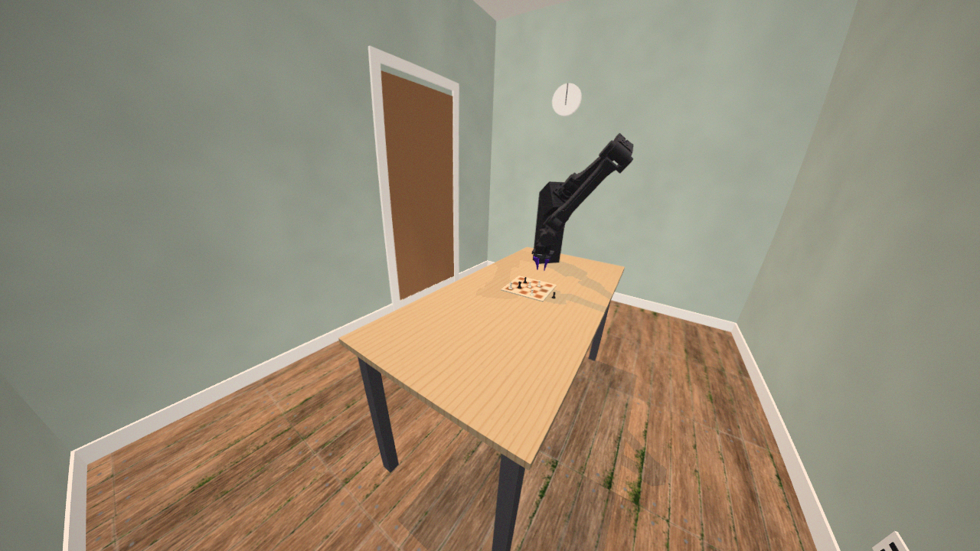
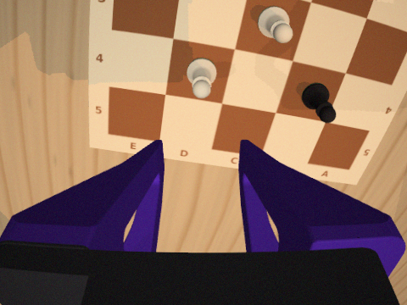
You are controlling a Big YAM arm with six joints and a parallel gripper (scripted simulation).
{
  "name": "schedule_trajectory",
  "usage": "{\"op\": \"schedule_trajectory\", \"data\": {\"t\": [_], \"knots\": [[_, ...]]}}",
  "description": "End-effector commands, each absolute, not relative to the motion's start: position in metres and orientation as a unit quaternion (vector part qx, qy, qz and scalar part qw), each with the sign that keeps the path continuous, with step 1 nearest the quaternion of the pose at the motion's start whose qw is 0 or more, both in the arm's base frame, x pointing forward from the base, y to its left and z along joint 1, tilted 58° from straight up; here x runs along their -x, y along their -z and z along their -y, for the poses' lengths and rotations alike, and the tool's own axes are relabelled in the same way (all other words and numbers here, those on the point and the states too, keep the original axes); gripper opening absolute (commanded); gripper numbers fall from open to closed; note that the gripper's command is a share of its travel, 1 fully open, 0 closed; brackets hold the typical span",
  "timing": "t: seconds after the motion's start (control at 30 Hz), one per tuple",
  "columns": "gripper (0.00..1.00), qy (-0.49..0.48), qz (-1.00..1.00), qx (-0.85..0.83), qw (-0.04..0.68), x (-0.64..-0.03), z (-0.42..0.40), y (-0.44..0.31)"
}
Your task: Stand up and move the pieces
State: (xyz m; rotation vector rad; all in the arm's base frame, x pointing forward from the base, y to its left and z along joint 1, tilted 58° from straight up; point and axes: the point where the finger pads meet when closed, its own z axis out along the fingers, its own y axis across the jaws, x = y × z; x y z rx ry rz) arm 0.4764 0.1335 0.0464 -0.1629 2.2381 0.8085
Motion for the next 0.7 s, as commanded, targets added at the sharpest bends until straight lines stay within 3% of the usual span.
{"op": "schedule_trajectory", "data": {"t": [0.0, 0.67], "knots": [[0.33, -0.317, -0.870, 0.064, 0.371, -0.480, -0.139, -0.045], [0.33, -0.318, -0.871, 0.063, 0.371, -0.495, -0.155, -0.031]]}}
